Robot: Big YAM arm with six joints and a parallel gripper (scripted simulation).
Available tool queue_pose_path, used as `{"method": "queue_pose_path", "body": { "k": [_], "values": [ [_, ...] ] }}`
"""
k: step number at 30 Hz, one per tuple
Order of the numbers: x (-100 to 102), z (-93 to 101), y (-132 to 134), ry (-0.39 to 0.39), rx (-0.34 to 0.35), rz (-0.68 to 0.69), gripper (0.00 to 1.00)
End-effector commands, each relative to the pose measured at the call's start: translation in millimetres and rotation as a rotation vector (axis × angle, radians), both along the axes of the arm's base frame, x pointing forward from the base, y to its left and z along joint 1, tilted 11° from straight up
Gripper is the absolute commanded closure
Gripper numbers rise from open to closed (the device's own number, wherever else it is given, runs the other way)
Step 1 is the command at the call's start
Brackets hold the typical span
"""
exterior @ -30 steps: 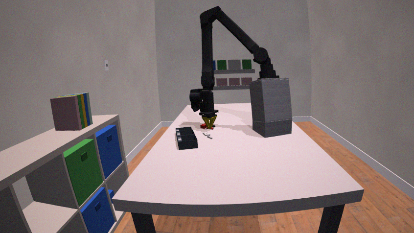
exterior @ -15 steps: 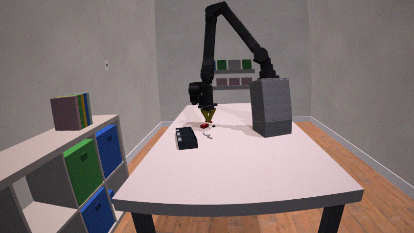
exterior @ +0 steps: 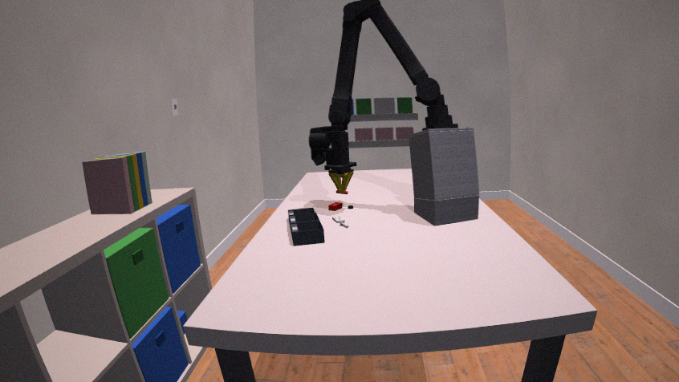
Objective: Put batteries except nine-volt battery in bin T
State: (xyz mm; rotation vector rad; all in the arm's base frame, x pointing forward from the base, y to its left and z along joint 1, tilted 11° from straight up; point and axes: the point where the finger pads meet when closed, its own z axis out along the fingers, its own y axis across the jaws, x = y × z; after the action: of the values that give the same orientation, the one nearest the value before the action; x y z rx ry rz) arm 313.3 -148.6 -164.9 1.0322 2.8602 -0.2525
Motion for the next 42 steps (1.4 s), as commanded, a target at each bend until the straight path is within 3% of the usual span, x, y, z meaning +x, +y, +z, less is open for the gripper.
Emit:
{"method": "queue_pose_path", "body": {
  "k": [1, 38, 42],
  "values": [
    [-7, -5.5, 2, 0.015, 0.004, -0.012, 0.96],
    [-6, -5.5, -1, 0.007, 0.001, -0.011, 0.96],
    [19, -6.6, 12, 0.008, 0.0, 0.001, 0.96]
  ]
}}
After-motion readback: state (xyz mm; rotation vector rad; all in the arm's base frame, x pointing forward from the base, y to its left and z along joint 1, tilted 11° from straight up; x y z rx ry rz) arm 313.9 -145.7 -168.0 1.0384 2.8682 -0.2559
